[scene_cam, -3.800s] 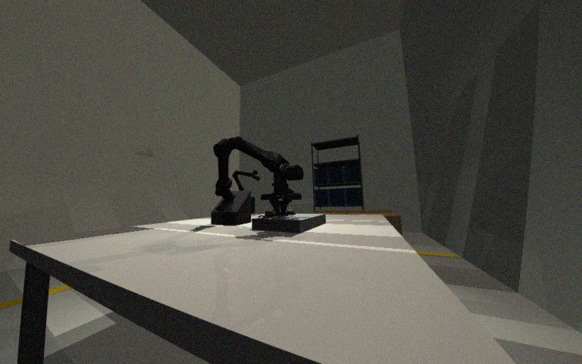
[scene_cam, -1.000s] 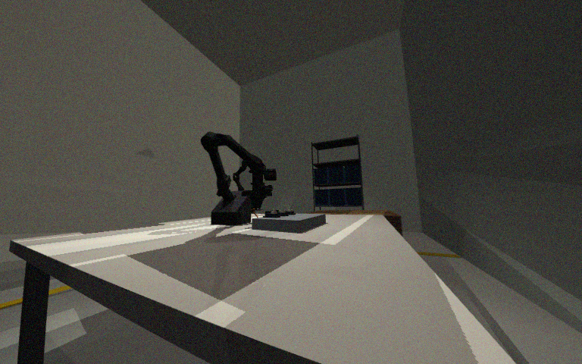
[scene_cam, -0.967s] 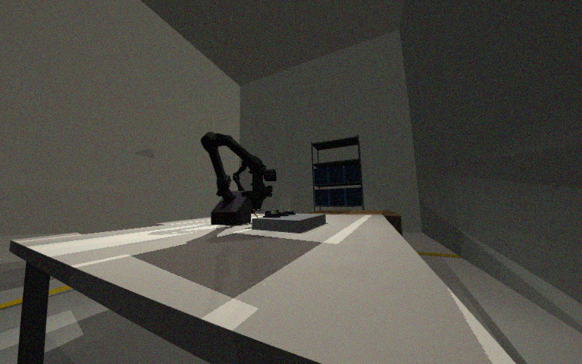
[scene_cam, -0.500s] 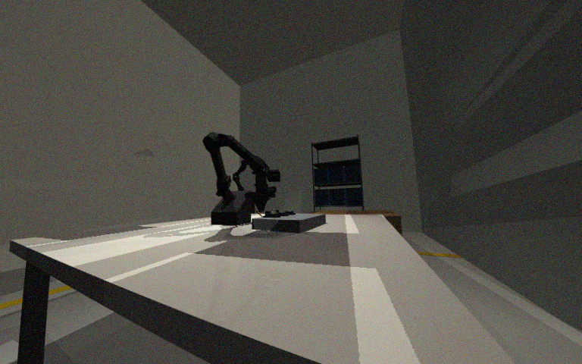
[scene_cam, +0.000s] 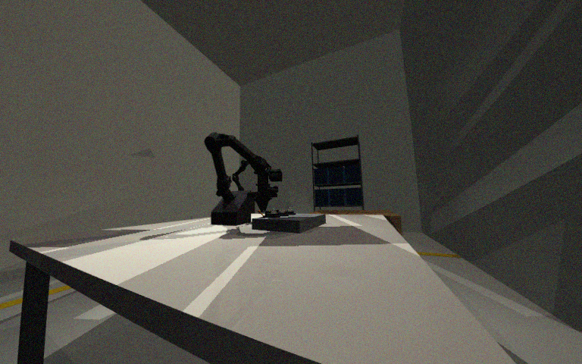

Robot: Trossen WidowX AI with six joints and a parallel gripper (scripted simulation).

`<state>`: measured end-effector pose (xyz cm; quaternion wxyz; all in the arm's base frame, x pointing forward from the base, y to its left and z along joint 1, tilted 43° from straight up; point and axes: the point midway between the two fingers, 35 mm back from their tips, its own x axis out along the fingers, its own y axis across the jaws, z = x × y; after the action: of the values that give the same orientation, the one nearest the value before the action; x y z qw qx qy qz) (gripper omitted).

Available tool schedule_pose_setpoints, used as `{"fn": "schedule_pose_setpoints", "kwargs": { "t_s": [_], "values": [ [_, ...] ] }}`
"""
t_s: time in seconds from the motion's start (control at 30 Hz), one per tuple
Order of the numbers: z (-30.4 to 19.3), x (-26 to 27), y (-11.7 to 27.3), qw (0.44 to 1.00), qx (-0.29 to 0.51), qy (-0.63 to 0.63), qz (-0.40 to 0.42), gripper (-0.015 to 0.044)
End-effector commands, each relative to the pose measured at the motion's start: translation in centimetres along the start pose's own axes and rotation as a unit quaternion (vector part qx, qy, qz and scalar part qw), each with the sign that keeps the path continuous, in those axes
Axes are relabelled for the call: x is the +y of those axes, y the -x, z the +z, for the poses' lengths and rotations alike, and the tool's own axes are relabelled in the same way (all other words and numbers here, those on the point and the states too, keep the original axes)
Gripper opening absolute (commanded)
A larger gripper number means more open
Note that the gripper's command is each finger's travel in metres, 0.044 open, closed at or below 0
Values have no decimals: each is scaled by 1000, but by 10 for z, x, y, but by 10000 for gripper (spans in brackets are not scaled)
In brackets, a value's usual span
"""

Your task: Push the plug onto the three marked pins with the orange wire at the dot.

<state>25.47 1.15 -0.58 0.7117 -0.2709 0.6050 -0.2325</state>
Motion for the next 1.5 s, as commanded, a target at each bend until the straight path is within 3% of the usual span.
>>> {"fn": "schedule_pose_setpoints", "kwargs": {
  "t_s": [0.0, 1.03, 1.33, 1.47],
  "values": [
    [2, 0, 1, 1000, -2, 2, -2, 0],
    [21, -2, 2, 1000, -2, 2, -3, 0],
    [17, 1, 1, 1000, -2, 2, -2, 236],
    [18, 3, 33, 1000, -2, 2, -1, 341]
  ]
}}
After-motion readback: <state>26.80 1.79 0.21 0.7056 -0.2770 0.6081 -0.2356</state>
